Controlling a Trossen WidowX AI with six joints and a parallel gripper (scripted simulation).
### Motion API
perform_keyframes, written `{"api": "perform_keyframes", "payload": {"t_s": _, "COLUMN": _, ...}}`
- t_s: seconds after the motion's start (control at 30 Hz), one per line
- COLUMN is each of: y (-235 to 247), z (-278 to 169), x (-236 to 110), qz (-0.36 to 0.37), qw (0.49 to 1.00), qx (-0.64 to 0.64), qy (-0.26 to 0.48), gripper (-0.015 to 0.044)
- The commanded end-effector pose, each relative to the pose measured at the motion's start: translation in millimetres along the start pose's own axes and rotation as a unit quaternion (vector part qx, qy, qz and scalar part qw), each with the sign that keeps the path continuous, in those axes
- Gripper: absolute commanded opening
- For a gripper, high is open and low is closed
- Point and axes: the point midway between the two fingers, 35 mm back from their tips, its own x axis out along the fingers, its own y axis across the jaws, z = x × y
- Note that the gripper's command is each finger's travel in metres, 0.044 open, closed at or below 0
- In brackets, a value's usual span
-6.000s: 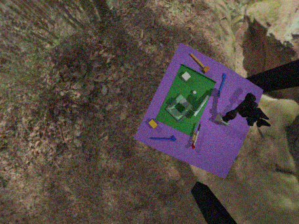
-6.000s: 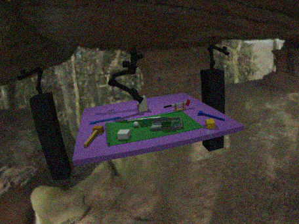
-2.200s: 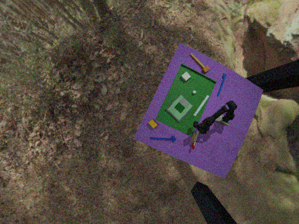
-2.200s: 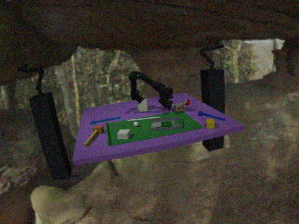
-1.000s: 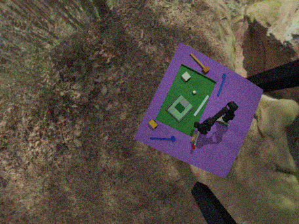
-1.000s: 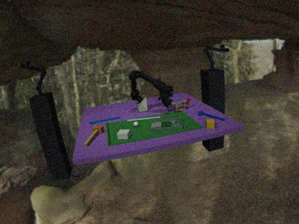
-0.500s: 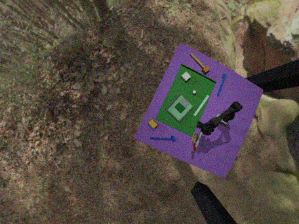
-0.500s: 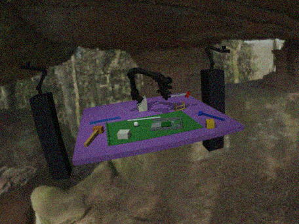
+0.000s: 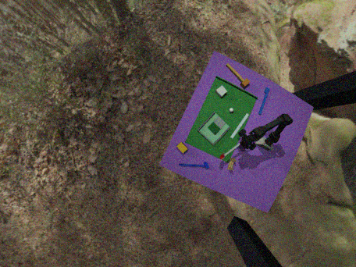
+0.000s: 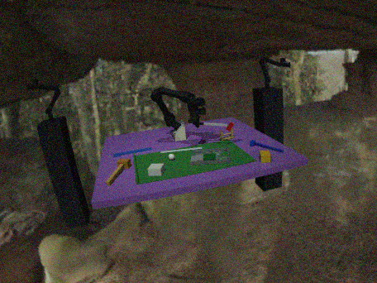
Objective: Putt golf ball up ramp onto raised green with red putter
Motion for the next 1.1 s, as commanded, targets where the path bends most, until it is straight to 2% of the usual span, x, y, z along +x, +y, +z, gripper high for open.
{"api": "perform_keyframes", "payload": {"t_s": 0.0, "y": -14.7, "z": -21.0, "x": -8.4, "qz": -0.009, "qw": 0.997, "qx": 0.074, "qy": 0.003, "gripper": 0.0}}
{"api": "perform_keyframes", "payload": {"t_s": 0.23, "y": -37.8, "z": -62.9, "x": -20.4, "qz": -0.024, "qw": 0.976, "qx": 0.214, "qy": 0.015, "gripper": 0.0}}
{"api": "perform_keyframes", "payload": {"t_s": 0.5, "y": -56.7, "z": -113.8, "x": -31.9, "qz": -0.046, "qw": 0.928, "qx": 0.368, "qy": 0.027, "gripper": 0.0}}
{"api": "perform_keyframes", "payload": {"t_s": 1.07, "y": -68.8, "z": -221.4, "x": -50.0, "qz": -0.1, "qw": 0.756, "qx": 0.645, "qy": 0.044, "gripper": 0.0}}
